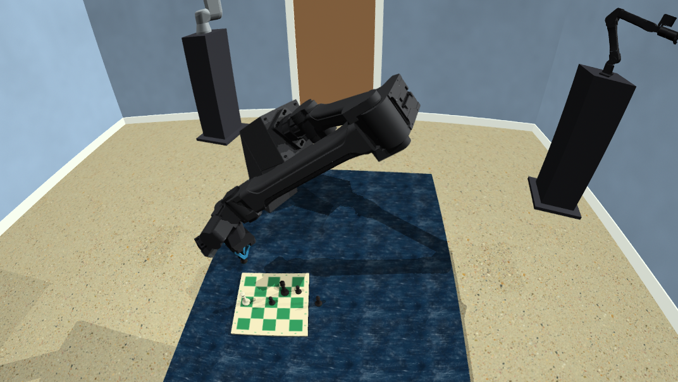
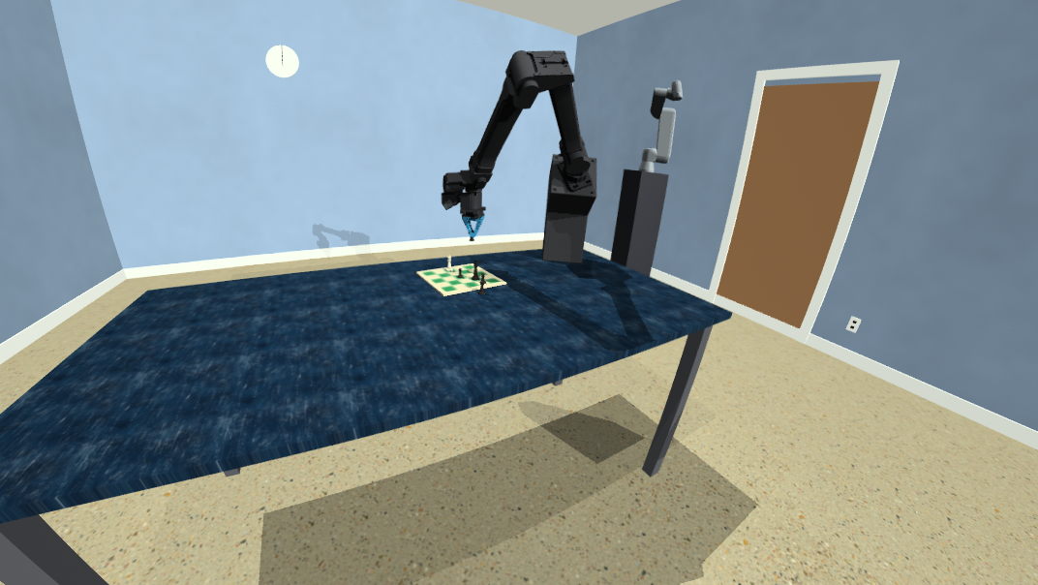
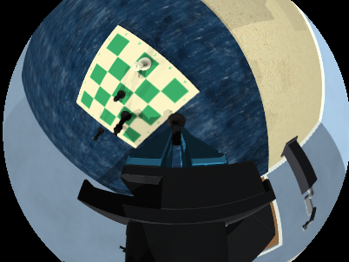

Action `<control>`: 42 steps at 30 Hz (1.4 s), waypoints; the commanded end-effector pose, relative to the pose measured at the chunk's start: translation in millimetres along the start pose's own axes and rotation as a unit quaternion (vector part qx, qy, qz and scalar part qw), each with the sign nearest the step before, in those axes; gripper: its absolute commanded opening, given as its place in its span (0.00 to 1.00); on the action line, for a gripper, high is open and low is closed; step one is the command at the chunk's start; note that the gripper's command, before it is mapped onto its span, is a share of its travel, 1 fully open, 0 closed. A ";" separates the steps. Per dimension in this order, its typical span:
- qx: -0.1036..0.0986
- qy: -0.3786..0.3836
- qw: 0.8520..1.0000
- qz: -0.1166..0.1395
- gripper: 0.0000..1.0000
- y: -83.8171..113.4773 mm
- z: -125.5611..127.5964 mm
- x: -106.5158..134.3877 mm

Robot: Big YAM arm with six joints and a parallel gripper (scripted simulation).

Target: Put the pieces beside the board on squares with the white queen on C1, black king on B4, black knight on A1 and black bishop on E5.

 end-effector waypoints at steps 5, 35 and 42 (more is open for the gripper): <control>-0.004 -0.012 0.999 -0.029 0.00 12.5 -1.0 -11.2; -0.002 -0.006 1.000 -0.013 0.00 -63.3 3.3 -6.2; -0.002 -0.006 1.000 -0.013 0.00 -90.6 3.2 -6.1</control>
Point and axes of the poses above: the point where the finger pads meet when closed, its own y axis back along the fingers, its own z axis across the jaws, x = y × z, the point moved 8 cm from there along y, back along the fingers, and after that the axes turned 3 degrees about y, right-handed, at the moved point
